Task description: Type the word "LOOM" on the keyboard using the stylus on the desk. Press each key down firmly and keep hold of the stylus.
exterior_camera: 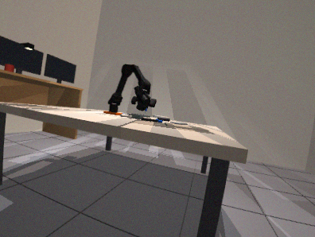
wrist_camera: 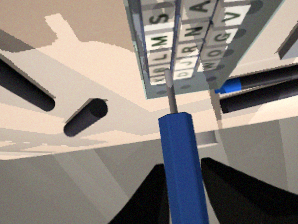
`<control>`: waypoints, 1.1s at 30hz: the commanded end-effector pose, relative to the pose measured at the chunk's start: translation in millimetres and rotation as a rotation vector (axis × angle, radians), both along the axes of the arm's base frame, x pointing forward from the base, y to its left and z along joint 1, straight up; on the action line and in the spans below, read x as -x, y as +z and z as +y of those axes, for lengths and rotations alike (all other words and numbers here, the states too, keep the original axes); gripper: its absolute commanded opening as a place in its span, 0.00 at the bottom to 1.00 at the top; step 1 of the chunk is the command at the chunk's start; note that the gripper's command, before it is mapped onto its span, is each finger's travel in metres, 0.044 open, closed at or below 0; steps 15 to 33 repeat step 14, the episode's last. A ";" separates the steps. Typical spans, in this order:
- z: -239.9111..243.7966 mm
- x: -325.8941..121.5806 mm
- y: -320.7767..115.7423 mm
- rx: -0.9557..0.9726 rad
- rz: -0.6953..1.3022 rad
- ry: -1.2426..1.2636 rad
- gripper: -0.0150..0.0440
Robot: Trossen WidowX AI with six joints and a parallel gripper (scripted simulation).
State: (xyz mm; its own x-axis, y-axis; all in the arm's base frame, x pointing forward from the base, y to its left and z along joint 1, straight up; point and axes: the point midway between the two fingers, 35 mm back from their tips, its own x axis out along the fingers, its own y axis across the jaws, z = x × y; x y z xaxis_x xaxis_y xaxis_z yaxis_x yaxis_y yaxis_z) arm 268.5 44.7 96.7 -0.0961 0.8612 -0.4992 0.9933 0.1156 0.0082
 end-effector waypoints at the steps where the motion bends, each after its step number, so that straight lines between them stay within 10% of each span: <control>1: -0.4 -0.3 15.8 0.005 -0.019 0.003 0.39; 33: -0.3 -0.7 13.0 0.004 -0.014 0.000 0.39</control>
